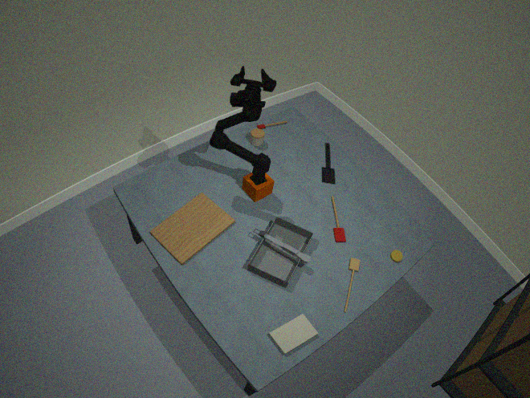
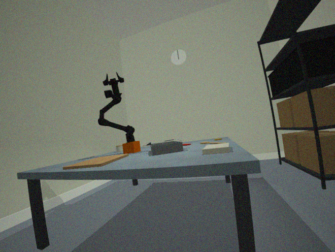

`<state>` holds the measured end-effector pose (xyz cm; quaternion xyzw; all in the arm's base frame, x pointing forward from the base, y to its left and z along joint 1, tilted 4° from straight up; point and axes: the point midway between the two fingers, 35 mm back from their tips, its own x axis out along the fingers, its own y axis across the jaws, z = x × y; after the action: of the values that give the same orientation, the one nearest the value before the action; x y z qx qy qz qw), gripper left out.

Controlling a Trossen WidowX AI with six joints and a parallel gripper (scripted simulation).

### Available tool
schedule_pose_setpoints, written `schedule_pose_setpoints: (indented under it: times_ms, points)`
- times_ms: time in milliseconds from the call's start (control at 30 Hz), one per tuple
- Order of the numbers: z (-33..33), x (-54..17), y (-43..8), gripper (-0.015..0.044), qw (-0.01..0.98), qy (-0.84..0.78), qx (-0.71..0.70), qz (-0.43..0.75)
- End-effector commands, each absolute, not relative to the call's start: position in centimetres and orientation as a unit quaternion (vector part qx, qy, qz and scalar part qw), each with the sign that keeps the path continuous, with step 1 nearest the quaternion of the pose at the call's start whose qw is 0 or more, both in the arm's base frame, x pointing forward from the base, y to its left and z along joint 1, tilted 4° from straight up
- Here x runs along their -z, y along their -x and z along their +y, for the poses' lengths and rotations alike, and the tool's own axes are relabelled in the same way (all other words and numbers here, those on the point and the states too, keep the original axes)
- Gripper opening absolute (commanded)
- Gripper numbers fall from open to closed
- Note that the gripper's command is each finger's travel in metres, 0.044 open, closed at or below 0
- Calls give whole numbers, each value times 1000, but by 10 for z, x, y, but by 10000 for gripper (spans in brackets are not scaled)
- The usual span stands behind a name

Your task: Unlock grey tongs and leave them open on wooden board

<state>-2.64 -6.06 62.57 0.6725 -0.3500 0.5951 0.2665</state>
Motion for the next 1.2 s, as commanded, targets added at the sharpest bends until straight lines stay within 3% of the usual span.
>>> schedule_pose_setpoints:
  times_ms: [0, 167, 367, 633, 1167]
  points:
    - [-58, -626, 24, 374, 269, -674, -594, -347]
    - [-25, -628, -6, 260, 313, -686, -579, -311]
    - [12, -623, -49, 260, 366, -704, -545, -270]
    - [78, -584, -160, 260, 463, -755, -435, -162]
    - [96, -411, -350, 260, 549, -830, -101, -14]
